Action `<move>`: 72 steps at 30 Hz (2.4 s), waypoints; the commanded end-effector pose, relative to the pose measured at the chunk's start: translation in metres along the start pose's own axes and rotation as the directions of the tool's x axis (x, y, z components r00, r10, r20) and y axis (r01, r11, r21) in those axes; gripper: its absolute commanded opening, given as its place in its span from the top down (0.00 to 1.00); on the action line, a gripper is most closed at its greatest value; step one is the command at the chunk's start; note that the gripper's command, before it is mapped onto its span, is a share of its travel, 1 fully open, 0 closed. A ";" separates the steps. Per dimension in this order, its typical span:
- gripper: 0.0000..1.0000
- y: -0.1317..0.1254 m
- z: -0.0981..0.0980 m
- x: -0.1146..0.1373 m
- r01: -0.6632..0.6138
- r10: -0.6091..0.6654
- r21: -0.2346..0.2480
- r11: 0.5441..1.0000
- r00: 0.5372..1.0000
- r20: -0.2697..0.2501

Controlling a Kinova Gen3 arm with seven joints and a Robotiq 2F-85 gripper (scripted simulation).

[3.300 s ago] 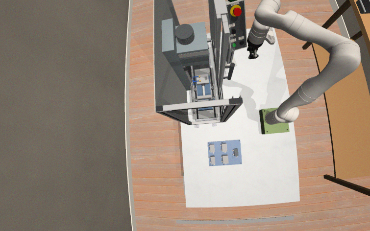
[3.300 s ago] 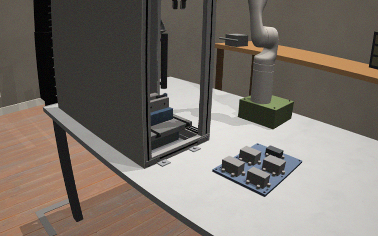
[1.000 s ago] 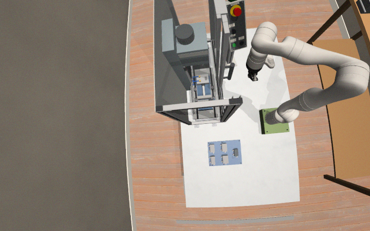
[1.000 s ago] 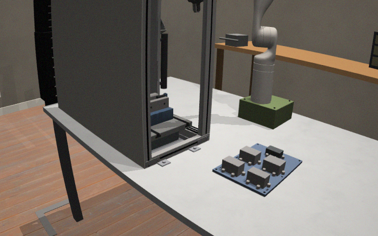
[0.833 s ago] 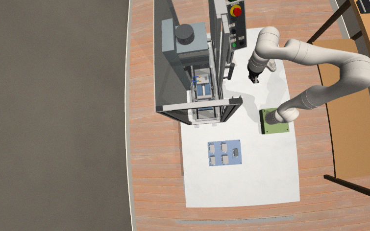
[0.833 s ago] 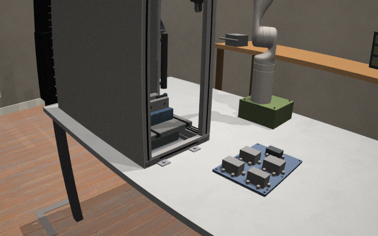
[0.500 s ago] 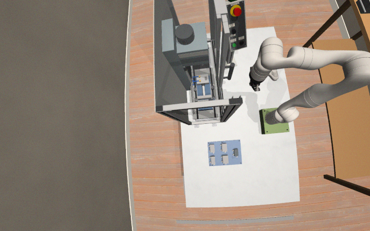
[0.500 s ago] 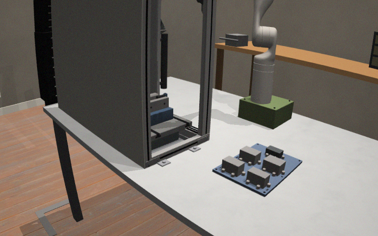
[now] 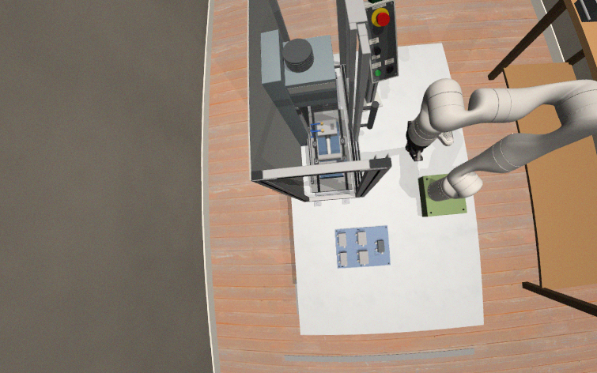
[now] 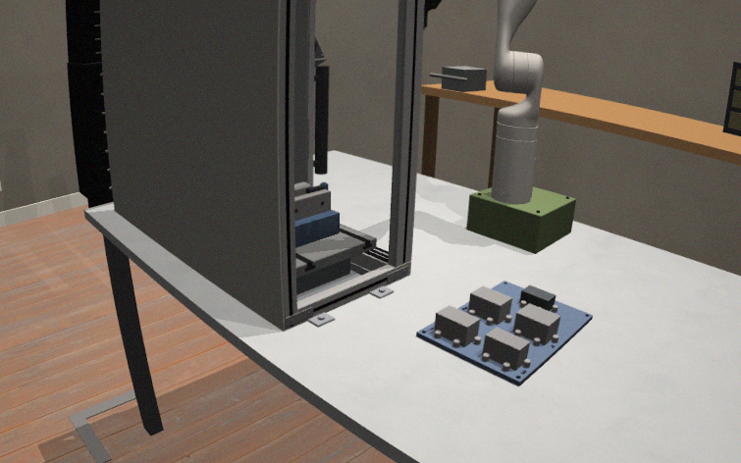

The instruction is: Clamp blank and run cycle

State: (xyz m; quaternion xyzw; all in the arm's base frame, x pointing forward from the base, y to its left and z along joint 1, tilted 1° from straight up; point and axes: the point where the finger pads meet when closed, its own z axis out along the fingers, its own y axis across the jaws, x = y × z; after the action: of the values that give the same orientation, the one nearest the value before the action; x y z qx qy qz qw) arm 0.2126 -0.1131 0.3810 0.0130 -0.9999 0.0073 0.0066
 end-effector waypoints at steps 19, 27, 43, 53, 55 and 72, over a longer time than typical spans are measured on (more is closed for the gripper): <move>0.90 0.098 0.012 0.001 -0.012 0.012 -0.004 1.000 1.000 0.008; 0.90 0.098 0.012 0.001 -0.012 0.012 -0.004 1.000 1.000 0.008; 0.90 0.154 0.017 0.002 -0.012 0.012 -0.004 1.000 1.000 0.008; 0.90 0.210 0.023 0.002 -0.012 0.012 -0.004 1.000 1.000 0.008; 0.90 0.210 0.023 0.002 -0.012 0.012 -0.004 1.000 1.000 0.008; 0.90 0.265 0.030 0.004 -0.012 0.012 -0.005 1.000 1.000 0.008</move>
State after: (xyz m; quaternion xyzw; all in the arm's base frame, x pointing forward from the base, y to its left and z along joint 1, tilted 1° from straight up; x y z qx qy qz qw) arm 0.1997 0.1400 0.3493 0.0081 -1.0000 0.0046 0.0007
